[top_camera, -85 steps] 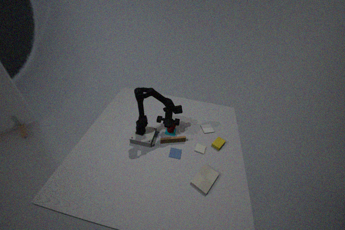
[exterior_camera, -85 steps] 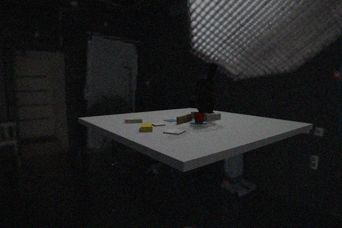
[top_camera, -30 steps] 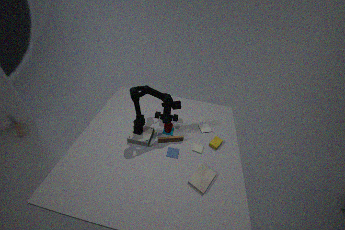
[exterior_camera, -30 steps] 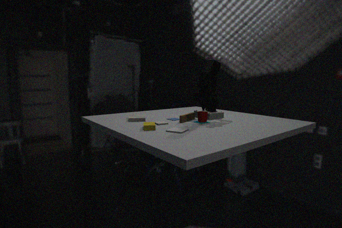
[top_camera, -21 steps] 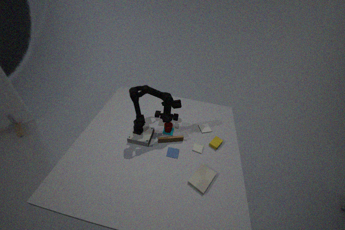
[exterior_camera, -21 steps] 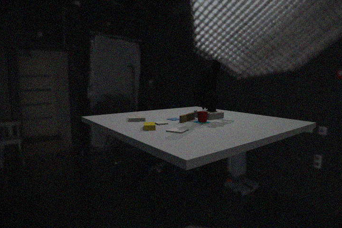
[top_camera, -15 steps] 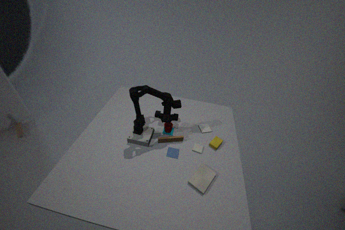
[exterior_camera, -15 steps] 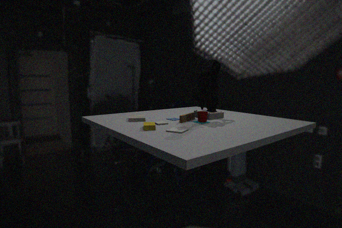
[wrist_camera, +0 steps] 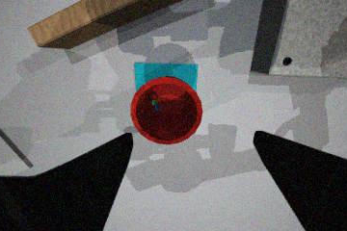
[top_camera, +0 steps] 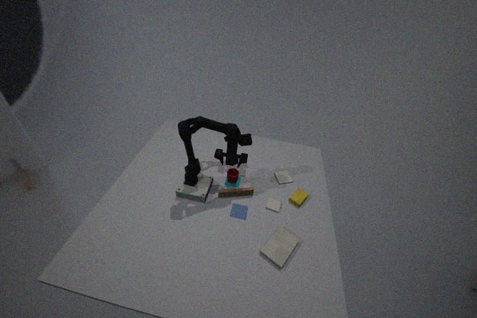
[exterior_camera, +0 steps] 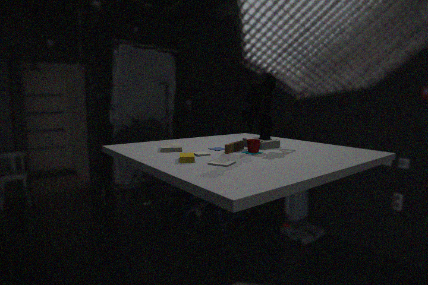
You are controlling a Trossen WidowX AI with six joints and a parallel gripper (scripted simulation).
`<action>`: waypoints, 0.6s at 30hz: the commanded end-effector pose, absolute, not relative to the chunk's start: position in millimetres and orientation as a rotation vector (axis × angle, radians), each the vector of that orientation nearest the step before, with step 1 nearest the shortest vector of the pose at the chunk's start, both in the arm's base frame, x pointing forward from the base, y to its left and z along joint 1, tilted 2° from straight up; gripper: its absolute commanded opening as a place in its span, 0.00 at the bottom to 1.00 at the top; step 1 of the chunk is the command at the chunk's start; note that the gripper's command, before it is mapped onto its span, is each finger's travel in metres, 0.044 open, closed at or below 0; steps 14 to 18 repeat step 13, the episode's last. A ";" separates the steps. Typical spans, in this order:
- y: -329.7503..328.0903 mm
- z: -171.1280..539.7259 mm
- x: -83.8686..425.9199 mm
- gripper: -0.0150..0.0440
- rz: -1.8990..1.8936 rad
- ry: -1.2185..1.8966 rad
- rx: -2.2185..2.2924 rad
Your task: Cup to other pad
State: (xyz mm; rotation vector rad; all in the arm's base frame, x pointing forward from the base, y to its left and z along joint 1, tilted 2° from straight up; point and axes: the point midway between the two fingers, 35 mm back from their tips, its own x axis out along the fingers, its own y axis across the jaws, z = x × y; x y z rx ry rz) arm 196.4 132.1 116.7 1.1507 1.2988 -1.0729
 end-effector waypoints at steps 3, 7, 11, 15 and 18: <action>131.3 136.3 196.6 1.00 -1.065 1.302 1.147; 130.6 147.8 196.6 1.00 -1.065 1.303 1.147; 130.9 145.6 197.4 1.00 -1.067 1.298 1.153; 130.9 145.6 197.4 1.00 -1.067 1.298 1.153; 130.9 145.6 197.4 1.00 -1.067 1.298 1.153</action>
